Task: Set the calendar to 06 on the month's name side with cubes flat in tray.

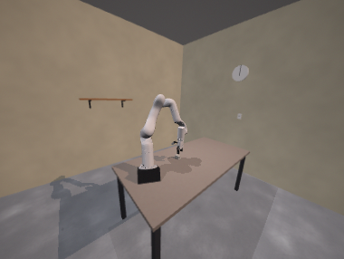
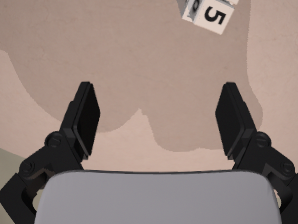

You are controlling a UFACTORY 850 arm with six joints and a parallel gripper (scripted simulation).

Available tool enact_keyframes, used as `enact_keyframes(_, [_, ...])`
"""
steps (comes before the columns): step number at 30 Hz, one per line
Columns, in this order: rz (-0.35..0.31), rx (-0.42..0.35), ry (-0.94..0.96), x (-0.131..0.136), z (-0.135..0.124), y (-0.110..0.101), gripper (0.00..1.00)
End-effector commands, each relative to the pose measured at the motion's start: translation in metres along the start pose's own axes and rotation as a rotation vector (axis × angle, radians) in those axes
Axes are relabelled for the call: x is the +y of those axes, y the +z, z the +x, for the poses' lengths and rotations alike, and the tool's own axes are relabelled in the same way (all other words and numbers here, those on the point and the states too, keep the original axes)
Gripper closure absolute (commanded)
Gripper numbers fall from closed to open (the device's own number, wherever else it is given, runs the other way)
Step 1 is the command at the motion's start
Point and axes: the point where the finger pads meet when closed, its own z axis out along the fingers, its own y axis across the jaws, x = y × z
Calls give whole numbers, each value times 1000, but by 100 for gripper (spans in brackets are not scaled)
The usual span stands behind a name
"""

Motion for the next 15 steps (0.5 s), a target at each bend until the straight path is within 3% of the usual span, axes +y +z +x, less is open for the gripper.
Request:
enact_keyframes(1, [-25,-3,-172,4,1,0,0])
enact_keyframes(7, [-25,-4,-288,6,2,0,0])
enact_keyframes(9, [-25,-6,-434,8,4,0,0])
enact_keyframes(15, [-24,-9,-631,12,6,0,0])
